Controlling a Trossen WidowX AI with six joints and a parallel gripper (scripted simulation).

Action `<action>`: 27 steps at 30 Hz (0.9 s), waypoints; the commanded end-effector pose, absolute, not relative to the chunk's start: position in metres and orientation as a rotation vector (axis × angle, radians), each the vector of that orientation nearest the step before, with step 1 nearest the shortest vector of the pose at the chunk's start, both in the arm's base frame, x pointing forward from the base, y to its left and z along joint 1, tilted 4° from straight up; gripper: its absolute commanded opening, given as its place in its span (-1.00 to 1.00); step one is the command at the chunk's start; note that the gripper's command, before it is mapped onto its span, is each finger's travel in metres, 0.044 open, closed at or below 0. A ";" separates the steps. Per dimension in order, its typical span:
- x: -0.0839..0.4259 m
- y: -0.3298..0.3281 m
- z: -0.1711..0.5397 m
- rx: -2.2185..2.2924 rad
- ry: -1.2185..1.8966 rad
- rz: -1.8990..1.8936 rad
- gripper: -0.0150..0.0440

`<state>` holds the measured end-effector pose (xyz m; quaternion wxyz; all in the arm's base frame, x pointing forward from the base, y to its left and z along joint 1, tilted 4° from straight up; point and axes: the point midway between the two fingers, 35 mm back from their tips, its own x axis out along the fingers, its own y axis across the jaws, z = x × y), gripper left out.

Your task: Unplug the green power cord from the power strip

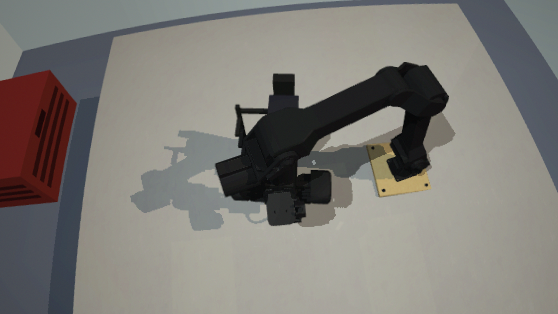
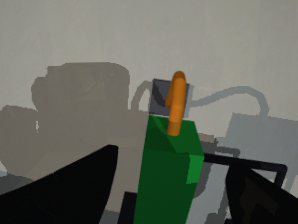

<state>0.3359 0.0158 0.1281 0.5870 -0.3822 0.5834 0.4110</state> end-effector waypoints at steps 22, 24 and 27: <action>0.357 0.070 0.142 -0.893 1.353 0.962 1.00; 0.357 0.070 0.142 -0.893 1.353 0.962 1.00; 0.357 0.070 0.142 -0.893 1.353 0.962 1.00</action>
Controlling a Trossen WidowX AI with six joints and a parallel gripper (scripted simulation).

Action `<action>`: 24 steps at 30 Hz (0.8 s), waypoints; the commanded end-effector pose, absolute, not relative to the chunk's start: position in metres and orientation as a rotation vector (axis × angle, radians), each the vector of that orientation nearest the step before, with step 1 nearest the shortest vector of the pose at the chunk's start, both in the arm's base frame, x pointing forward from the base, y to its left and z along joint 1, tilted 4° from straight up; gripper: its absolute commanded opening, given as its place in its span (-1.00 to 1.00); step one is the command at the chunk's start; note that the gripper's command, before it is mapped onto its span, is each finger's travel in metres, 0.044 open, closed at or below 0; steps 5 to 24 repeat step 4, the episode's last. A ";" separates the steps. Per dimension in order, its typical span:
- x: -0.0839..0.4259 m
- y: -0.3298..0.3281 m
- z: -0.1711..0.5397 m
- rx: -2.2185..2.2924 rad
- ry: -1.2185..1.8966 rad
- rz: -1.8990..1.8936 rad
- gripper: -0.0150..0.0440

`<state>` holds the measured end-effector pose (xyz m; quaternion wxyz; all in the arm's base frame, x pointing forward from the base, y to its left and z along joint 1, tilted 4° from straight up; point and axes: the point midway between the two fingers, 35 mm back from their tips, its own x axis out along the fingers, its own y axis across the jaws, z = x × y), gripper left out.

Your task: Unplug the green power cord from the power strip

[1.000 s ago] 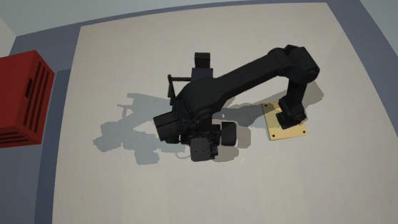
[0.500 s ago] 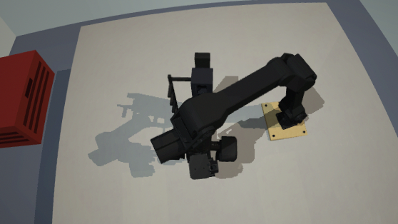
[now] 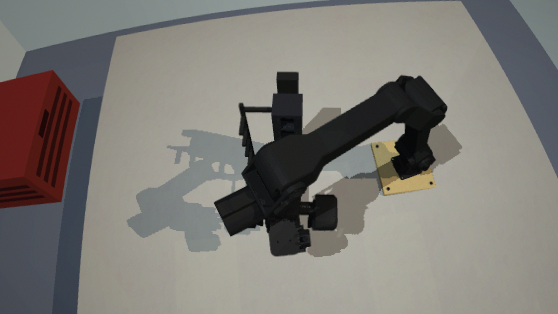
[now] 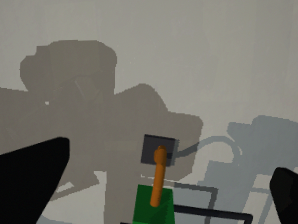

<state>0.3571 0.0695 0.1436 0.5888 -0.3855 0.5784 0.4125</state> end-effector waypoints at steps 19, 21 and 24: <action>0.357 0.070 0.142 -0.893 1.353 0.962 1.00; 0.357 0.070 0.142 -0.893 1.353 0.962 1.00; 0.357 0.070 0.142 -0.893 1.353 0.962 1.00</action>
